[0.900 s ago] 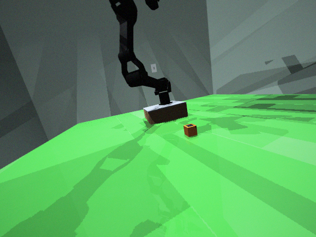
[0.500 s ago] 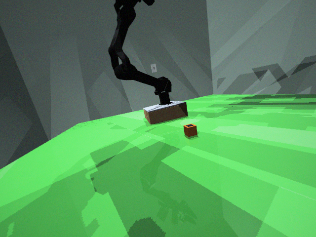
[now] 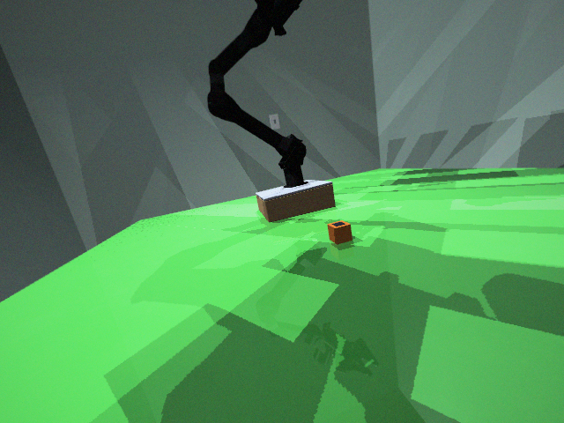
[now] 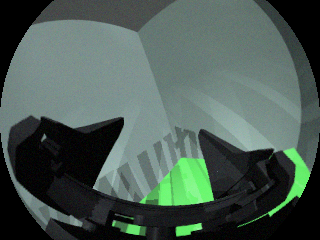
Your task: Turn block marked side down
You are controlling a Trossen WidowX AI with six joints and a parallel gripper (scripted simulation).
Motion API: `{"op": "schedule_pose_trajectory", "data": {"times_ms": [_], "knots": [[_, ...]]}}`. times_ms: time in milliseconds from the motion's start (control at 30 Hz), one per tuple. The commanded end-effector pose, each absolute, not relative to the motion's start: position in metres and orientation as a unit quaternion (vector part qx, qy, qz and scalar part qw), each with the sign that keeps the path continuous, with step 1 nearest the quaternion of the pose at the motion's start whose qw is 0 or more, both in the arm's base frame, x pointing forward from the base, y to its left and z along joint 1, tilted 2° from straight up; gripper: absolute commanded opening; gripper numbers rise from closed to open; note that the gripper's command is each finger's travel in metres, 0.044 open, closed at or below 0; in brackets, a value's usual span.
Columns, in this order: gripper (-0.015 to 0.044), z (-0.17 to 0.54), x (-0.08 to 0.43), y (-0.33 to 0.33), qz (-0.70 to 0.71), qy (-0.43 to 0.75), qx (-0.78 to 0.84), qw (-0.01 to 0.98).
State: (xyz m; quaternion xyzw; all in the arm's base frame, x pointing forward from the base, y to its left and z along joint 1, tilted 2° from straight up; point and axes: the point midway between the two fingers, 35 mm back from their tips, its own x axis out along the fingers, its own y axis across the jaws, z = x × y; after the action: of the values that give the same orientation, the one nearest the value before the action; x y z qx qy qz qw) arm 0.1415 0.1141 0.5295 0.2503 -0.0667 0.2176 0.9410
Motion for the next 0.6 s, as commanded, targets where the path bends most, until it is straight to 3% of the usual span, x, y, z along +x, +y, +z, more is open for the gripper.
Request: {"op": "schedule_pose_trajectory", "data": {"times_ms": [0, 300, 567], "knots": [[0.044, 0.511, 0.163, 0.147, 0.192, -0.056, 0.16, 0.967], [0.044, 0.436, 0.251, 0.182, 0.114, 0.04, -0.022, 0.992], [0.044, 0.342, 0.336, 0.151, 0.042, 0.198, -0.118, 0.972]]}}
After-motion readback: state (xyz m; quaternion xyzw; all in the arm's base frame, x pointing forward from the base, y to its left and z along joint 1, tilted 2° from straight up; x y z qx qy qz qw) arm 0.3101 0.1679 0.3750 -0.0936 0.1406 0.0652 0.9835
